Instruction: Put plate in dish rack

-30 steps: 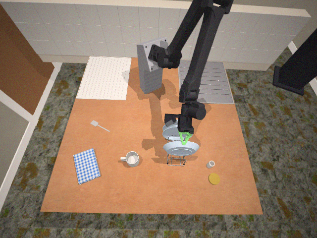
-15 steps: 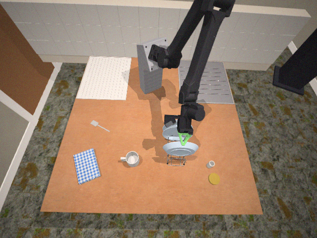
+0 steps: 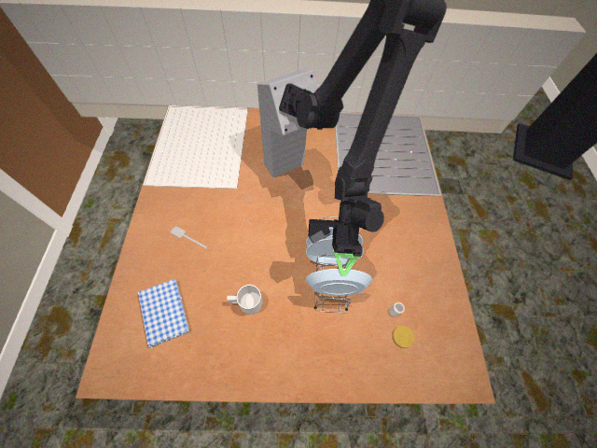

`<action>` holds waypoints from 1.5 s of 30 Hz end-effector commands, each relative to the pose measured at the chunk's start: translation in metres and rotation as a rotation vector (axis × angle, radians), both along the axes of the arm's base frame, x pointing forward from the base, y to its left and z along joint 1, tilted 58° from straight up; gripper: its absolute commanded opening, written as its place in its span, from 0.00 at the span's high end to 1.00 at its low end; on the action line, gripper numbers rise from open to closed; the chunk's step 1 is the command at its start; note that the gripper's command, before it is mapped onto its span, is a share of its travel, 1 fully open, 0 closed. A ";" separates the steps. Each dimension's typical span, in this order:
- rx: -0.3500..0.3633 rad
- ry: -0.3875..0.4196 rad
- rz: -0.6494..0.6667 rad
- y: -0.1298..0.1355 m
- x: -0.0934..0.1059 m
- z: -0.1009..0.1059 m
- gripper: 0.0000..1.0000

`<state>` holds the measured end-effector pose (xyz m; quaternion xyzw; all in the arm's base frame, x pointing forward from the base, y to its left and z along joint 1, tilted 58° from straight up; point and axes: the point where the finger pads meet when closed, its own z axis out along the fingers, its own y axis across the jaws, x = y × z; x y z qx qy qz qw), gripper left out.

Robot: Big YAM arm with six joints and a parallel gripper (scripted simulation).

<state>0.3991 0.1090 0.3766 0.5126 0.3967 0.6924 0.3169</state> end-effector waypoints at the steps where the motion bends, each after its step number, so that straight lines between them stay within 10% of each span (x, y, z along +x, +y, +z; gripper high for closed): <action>1: 0.010 -0.052 -0.005 0.000 -0.003 0.013 1.00; 45: 0.013 -0.062 0.000 0.018 0.020 0.007 1.00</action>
